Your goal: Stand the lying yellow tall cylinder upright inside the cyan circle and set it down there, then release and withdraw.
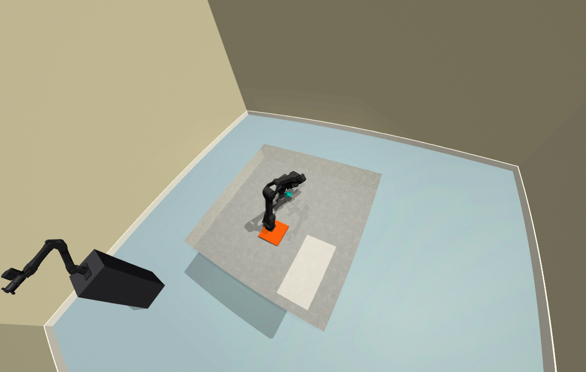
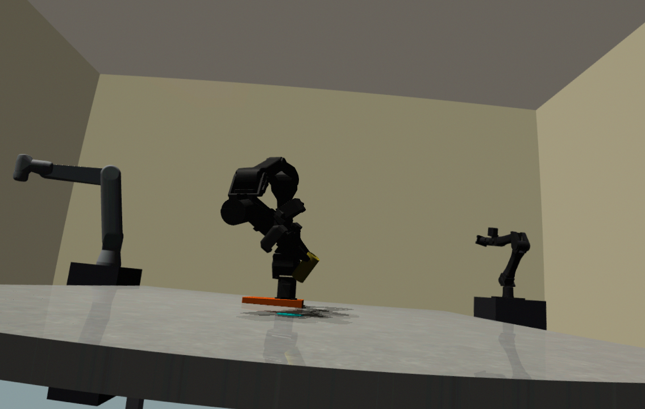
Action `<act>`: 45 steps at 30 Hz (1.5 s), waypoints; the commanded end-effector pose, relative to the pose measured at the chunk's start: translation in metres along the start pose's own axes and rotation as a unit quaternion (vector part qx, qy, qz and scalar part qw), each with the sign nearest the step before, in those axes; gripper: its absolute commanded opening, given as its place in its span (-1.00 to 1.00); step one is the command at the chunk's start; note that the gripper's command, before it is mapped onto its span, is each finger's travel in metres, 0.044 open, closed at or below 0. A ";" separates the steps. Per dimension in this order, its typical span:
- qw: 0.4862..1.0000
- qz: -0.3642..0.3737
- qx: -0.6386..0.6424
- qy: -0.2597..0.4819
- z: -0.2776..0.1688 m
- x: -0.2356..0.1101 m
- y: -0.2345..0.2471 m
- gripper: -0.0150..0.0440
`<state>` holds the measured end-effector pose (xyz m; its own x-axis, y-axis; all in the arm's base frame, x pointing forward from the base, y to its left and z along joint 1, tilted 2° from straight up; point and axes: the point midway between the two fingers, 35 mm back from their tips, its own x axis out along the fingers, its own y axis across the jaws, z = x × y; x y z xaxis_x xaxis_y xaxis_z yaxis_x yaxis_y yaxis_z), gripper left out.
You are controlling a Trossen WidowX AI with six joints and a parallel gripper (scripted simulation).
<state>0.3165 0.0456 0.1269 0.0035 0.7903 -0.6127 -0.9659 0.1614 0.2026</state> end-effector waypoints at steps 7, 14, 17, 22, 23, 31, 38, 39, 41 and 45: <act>0.999 -0.007 -0.006 -0.037 0.000 -0.002 -0.001 -0.14; 0.998 -0.014 -0.011 -0.062 0.000 -0.004 -0.001 -0.14; 0.997 -0.018 -0.013 -0.073 0.000 -0.005 -0.002 -0.14; 0.995 -0.024 -0.016 -0.091 0.000 -0.007 -0.002 -0.14; 0.995 -0.026 -0.017 -0.094 0.000 -0.007 -0.002 -0.14; 0.992 -0.037 -0.022 -0.122 0.000 -0.011 -0.003 -0.14; 0.988 -0.049 -0.027 -0.146 0.000 -0.014 -0.004 -0.14; 0.987 -0.050 -0.028 -0.150 0.000 -0.015 -0.004 -0.14; 0.986 -0.054 -0.029 -0.157 0.000 -0.016 -0.005 -0.14; 0.983 -0.061 -0.032 -0.170 0.000 -0.018 -0.005 -0.14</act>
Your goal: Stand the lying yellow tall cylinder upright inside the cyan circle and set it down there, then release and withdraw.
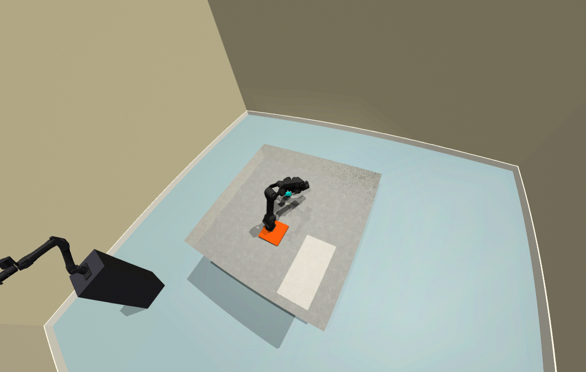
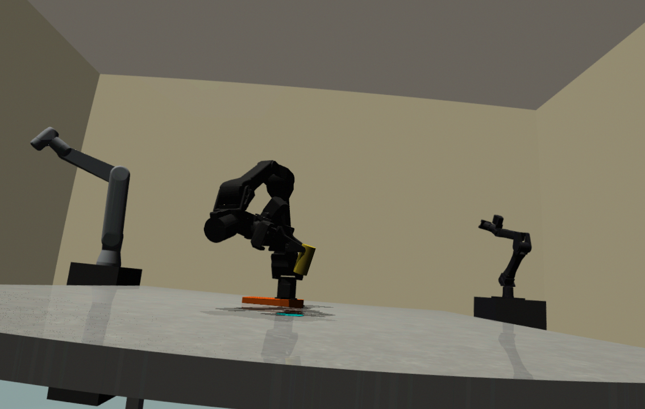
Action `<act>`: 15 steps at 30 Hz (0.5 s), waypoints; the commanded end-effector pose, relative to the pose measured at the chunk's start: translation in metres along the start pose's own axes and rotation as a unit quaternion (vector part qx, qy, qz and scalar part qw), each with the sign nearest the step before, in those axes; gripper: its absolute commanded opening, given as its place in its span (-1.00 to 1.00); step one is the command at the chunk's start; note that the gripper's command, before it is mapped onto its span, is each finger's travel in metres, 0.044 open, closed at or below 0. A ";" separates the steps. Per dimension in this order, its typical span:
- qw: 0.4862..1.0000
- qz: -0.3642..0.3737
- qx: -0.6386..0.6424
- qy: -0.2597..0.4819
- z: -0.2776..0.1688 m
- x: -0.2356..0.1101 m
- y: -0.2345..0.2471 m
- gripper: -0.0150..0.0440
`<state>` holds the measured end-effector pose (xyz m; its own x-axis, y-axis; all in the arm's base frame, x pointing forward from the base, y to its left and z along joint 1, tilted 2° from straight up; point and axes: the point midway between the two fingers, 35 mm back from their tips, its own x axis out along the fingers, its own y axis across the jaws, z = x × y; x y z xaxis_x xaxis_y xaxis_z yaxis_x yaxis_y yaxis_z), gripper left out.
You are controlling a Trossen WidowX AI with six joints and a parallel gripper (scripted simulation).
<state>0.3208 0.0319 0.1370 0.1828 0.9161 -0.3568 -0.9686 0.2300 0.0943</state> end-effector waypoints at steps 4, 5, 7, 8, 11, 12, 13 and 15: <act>1.000 -0.013 -0.005 -0.025 0.000 -0.003 -0.002 -0.14; 0.999 -0.015 -0.006 -0.028 0.001 -0.004 -0.002 -0.14; 0.999 -0.019 -0.008 -0.035 0.001 -0.005 -0.002 -0.14; 0.999 -0.021 -0.009 -0.038 0.001 -0.005 -0.003 -0.14; 0.998 -0.028 -0.011 -0.048 0.001 -0.007 -0.003 -0.14; 0.998 -0.030 -0.012 -0.051 0.001 -0.008 -0.003 -0.14; 0.998 -0.032 -0.013 -0.055 0.002 -0.008 -0.004 -0.14; 0.997 -0.036 -0.015 -0.061 0.002 -0.010 -0.004 -0.14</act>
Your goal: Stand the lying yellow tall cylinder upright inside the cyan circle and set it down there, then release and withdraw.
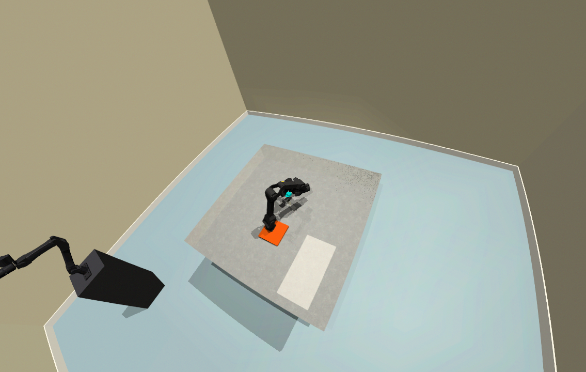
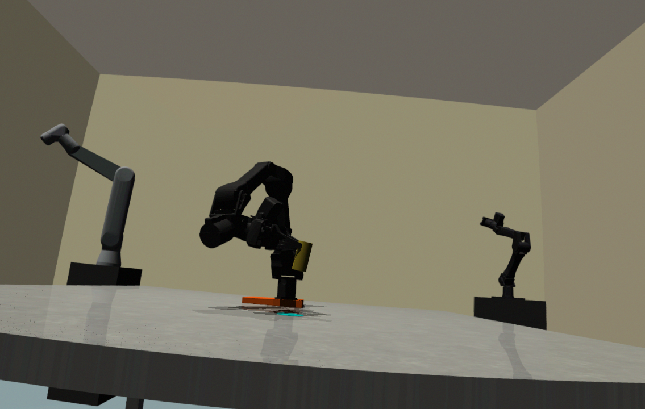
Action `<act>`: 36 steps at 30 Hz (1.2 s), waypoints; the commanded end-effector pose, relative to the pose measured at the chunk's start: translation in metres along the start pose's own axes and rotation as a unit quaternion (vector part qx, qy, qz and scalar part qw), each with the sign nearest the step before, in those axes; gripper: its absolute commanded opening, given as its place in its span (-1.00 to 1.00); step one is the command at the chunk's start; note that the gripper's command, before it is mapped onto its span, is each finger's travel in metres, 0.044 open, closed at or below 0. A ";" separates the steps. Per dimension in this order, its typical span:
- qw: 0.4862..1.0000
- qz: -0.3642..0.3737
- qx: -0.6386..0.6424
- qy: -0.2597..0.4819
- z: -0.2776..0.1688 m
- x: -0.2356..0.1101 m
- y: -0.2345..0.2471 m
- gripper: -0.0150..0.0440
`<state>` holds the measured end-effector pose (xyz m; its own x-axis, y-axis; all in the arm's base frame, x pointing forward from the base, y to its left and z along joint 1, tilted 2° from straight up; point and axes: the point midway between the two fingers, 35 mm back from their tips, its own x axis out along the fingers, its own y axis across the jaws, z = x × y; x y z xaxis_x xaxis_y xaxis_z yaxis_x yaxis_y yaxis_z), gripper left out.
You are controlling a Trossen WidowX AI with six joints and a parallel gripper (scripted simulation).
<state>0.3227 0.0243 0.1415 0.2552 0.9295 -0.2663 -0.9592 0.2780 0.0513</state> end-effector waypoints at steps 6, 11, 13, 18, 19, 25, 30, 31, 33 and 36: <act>0.999 -0.020 -0.008 -0.030 0.001 -0.005 -0.003 -0.14; 0.998 -0.033 -0.012 -0.046 0.002 -0.008 -0.004 -0.14; 0.998 -0.038 -0.014 -0.052 0.002 -0.010 -0.005 -0.14; 0.996 -0.051 -0.019 -0.067 0.003 -0.013 -0.006 -0.14; 0.996 -0.053 -0.020 -0.070 0.003 -0.014 -0.006 -0.14; 0.995 -0.057 -0.022 -0.075 0.003 -0.015 -0.007 -0.14; 0.995 -0.057 -0.022 -0.075 0.003 -0.015 -0.007 -0.14; 0.995 -0.057 -0.022 -0.075 0.003 -0.015 -0.007 -0.14; 0.995 -0.057 -0.022 -0.075 0.003 -0.015 -0.007 -0.14; 0.995 -0.057 -0.022 -0.075 0.003 -0.015 -0.007 -0.14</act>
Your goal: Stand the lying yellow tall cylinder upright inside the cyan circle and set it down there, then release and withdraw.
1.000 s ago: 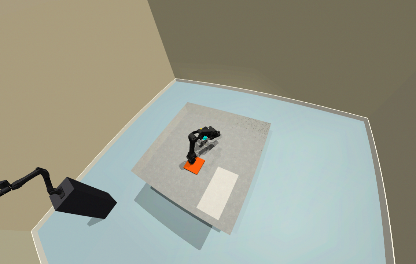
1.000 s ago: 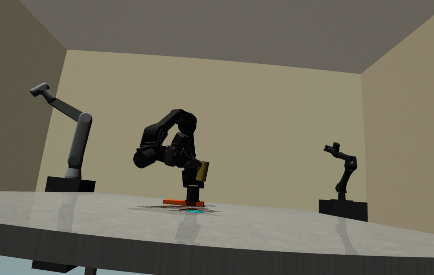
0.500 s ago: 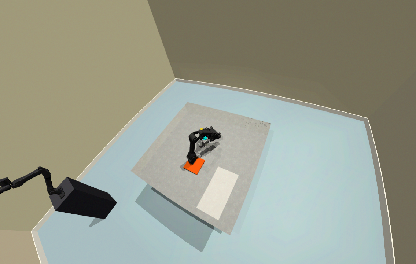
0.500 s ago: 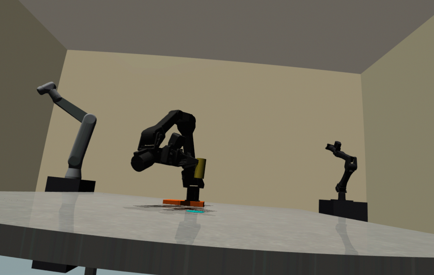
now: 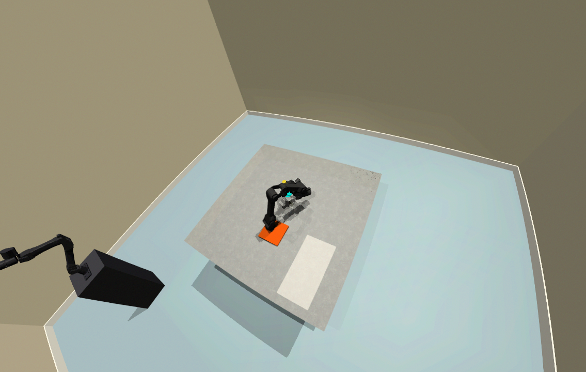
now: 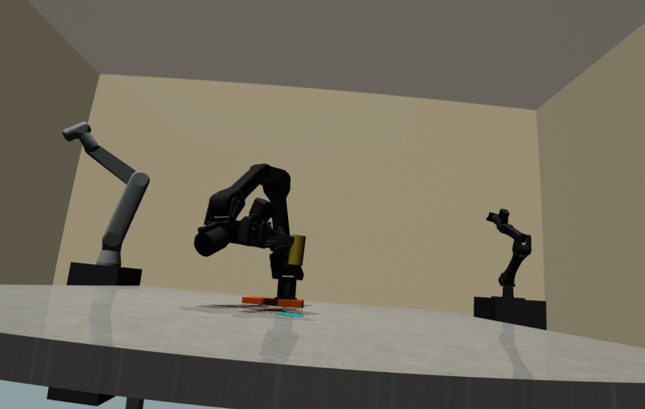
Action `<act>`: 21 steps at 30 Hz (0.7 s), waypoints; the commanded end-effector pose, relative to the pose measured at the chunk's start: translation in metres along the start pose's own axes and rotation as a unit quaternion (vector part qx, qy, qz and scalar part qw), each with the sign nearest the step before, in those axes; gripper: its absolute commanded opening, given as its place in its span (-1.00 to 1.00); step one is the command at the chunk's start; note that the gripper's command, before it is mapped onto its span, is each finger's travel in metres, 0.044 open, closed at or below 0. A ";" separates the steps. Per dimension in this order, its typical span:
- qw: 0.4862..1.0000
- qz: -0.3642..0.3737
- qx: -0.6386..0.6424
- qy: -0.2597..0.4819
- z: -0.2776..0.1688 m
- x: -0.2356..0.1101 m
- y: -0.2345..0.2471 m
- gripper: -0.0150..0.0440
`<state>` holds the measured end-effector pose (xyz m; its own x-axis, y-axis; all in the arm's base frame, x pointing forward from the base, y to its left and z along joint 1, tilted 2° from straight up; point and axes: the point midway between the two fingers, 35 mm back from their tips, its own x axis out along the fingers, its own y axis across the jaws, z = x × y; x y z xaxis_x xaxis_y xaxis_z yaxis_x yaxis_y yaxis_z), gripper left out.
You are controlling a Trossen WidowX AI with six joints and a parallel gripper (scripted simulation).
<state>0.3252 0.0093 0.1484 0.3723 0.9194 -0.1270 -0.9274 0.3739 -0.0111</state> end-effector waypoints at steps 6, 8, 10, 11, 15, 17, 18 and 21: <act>1.000 -0.002 -0.001 -0.003 -0.020 0.002 -0.003 -0.14; 1.000 -0.002 -0.001 -0.003 -0.031 0.003 -0.004 -0.14; 1.000 -0.002 -0.001 -0.003 -0.042 0.004 -0.004 -0.14; 1.000 -0.002 -0.001 -0.003 -0.048 0.004 -0.004 -0.14; 1.000 -0.001 -0.001 -0.003 -0.070 0.006 -0.003 -0.14; 1.000 -0.001 -0.001 -0.003 -0.081 0.007 -0.001 -0.14; 1.000 -0.001 -0.001 -0.003 -0.086 0.008 -0.001 -0.14; 1.000 -0.001 -0.001 -0.003 -0.089 0.008 0.000 -0.14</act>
<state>0.3259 0.0057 0.0653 0.3750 0.9189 -0.1224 -0.9264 0.3762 -0.0135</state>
